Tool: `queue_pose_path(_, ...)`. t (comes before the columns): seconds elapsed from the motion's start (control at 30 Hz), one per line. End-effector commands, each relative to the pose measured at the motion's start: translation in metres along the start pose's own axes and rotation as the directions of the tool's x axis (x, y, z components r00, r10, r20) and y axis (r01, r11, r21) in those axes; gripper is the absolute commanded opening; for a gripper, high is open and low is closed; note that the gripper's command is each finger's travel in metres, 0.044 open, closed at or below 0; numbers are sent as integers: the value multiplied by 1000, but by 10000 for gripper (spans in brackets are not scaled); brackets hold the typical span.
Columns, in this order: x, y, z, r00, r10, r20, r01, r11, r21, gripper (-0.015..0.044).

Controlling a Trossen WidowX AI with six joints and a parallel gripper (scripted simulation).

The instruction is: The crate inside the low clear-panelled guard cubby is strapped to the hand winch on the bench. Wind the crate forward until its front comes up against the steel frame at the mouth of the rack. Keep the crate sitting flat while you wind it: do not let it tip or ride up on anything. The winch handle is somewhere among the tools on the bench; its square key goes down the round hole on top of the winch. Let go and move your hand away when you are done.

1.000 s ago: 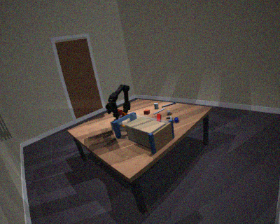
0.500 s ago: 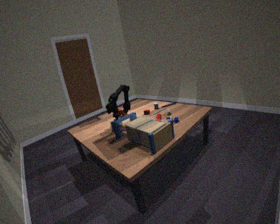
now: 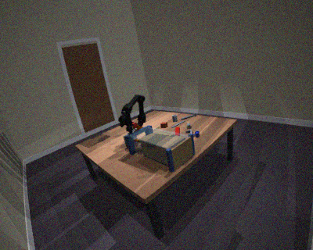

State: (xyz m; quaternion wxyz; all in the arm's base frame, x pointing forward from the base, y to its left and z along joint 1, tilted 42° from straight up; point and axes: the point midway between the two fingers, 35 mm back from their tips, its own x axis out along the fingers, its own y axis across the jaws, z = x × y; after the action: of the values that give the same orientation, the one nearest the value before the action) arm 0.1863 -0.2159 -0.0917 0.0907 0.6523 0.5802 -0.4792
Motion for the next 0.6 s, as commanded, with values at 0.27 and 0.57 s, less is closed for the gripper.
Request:
queue_pose_path(0.27,-1,17,-7,985,132,-110,-15,704,710,0)
queue_pose_path(0.57,-1,19,-7,985,138,-108,-6,644,765,0)
